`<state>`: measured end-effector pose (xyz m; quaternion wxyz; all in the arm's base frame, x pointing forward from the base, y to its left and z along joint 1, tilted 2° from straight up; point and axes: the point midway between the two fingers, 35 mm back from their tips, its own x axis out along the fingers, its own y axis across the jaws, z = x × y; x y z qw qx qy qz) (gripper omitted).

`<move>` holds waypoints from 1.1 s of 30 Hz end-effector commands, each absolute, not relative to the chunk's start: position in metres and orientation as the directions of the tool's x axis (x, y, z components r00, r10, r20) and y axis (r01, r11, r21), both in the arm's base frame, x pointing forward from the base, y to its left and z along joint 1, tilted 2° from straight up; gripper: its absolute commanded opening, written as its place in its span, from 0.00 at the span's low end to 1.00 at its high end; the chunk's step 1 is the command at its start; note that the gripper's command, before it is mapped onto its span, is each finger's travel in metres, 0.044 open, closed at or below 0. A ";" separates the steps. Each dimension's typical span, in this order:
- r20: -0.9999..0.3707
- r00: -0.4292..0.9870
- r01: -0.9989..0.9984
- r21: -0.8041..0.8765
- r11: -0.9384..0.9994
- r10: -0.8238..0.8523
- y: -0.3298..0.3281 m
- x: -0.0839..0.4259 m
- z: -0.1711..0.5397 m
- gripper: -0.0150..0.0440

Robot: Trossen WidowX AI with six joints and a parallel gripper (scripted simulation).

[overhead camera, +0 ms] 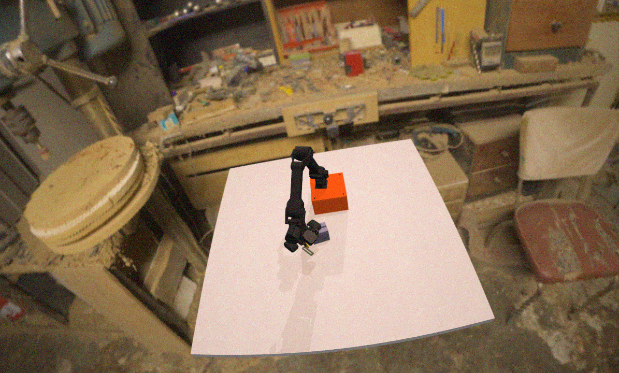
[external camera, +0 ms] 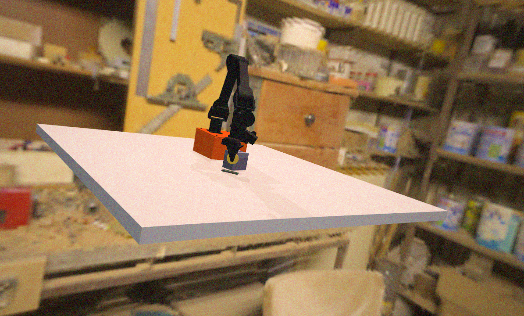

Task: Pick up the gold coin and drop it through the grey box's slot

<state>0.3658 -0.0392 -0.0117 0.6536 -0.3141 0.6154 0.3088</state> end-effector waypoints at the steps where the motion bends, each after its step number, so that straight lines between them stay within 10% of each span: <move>1: -0.998 0.058 -0.789 -0.036 0.613 0.015 -0.040 0.367 0.001 0.25; 21: -0.998 0.058 -0.793 -0.036 0.608 0.015 -0.040 0.361 0.047 0.25; 33: -0.998 0.057 -0.962 -0.051 0.267 0.015 -0.037 0.359 0.047 0.25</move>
